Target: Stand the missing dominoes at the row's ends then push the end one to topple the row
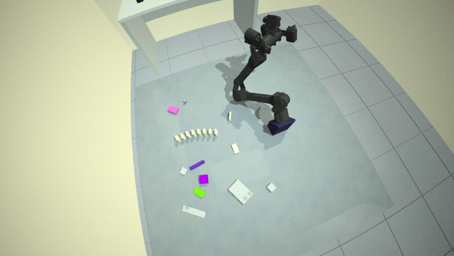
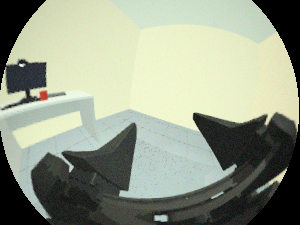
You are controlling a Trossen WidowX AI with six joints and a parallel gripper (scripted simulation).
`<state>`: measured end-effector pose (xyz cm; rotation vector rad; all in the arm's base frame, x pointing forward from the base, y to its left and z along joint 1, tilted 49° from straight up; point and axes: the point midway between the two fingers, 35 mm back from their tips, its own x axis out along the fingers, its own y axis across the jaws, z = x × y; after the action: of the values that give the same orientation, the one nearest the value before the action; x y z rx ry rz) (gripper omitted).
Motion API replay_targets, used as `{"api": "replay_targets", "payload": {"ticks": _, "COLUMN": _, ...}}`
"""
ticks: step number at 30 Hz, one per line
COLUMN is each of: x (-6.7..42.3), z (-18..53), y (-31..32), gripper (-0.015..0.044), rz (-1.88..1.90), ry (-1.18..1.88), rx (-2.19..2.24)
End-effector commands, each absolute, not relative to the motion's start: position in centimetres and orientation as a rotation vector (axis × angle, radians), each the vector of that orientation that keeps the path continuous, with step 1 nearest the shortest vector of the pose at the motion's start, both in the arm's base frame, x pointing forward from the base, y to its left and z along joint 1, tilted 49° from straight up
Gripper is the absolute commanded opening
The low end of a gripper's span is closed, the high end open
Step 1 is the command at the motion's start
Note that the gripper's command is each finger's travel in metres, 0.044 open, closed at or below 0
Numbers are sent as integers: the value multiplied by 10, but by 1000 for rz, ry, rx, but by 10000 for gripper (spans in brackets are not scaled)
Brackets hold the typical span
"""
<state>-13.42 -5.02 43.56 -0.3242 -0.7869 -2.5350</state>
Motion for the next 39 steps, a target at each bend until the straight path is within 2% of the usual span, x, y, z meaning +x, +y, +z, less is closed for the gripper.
{"api": "replay_targets", "payload": {"ticks": 1, "x": -136, "z": 436, "y": -48, "gripper": 426, "rz": -2540, "ry": -801, "rx": -326}}
{"api": "replay_targets", "payload": {"ticks": 2, "x": -140, "z": 436, "y": -41, "gripper": 440, "rz": -2554, "ry": -843, "rx": -331}}
{"api": "replay_targets", "payload": {"ticks": 7, "x": -172, "z": 433, "y": 33, "gripper": 440, "rz": -2662, "ry": -1264, "rx": -411}}
{"api": "replay_targets", "payload": {"ticks": 12, "x": -183, "z": 415, "y": 116, "gripper": 440, "rz": -2706, "ry": -1722, "rx": -555}}
{"api": "replay_targets", "payload": {"ticks": 17, "x": -170, "z": 383, "y": 195, "gripper": 440, "rz": -2658, "ry": -2195, "rx": -767}}
{"api": "replay_targets", "payload": {"ticks": 22, "x": -136, "z": 342, "y": 263, "gripper": 440, "rz": -2493, "ry": -2667, "rx": -1050}}
{"api": "replay_targets", "payload": {"ticks": 31, "x": -33, "z": 253, "y": 337, "gripper": 440, "rz": -1797, "ry": -3424, "rx": -1716}}
{"api": "replay_targets", "payload": {"ticks": 39, "x": 73, "z": 173, "y": 341, "gripper": 440, "rz": -667, "ry": -3811, "rx": -2350}}
